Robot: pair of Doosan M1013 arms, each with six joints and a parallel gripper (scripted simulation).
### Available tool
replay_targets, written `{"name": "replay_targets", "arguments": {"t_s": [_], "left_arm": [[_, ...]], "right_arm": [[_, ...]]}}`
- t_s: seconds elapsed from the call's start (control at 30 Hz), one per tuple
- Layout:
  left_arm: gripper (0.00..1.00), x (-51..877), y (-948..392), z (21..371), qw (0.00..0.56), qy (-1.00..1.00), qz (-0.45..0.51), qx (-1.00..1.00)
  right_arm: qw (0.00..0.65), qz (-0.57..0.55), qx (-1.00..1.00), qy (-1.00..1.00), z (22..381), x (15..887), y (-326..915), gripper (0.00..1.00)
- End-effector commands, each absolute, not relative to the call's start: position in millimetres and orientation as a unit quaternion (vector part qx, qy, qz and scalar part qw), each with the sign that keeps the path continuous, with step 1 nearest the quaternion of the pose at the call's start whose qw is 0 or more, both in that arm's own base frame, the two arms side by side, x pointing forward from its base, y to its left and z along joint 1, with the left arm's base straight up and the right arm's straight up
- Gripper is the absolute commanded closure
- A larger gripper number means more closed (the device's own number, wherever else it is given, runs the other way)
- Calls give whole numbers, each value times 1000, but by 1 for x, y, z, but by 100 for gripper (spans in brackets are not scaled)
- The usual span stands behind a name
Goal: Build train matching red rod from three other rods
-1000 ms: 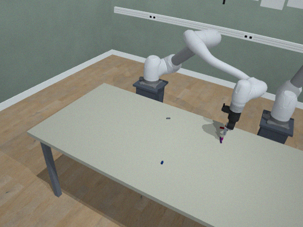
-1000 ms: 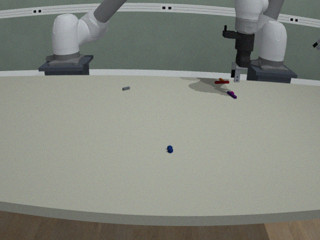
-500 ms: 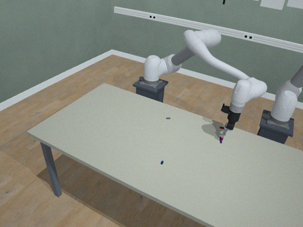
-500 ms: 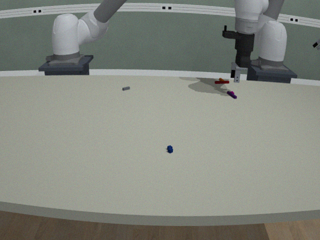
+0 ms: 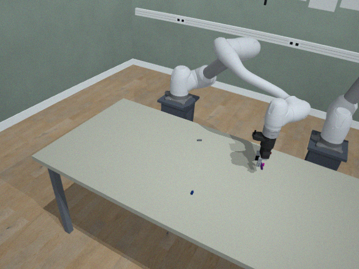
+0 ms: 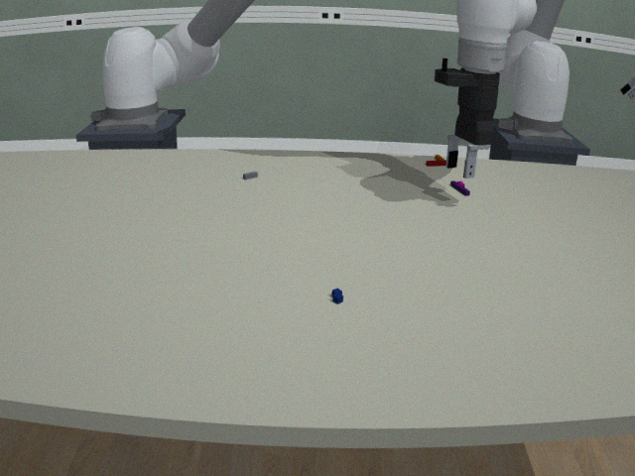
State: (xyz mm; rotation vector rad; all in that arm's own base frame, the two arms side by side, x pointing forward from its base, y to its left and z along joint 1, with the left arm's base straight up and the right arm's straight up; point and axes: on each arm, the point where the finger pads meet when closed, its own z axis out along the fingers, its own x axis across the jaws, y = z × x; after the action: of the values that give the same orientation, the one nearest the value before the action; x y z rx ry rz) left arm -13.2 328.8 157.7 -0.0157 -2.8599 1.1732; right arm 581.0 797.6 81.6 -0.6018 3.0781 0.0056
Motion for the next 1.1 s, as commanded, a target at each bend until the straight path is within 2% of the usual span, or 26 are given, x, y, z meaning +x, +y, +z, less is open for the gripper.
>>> {"name": "replay_targets", "arguments": {"t_s": [0.0, 1.07], "left_arm": [[0, -13, 325, 159, 22, -924, 382, -4], [0, -13, 325, 159, 22, -924, 382, -4]], "right_arm": [[-1, 2, -273, 962, 82, 614, 782, 0], [0, 1, -733, 681, 81, 801, 667, 0]]}}
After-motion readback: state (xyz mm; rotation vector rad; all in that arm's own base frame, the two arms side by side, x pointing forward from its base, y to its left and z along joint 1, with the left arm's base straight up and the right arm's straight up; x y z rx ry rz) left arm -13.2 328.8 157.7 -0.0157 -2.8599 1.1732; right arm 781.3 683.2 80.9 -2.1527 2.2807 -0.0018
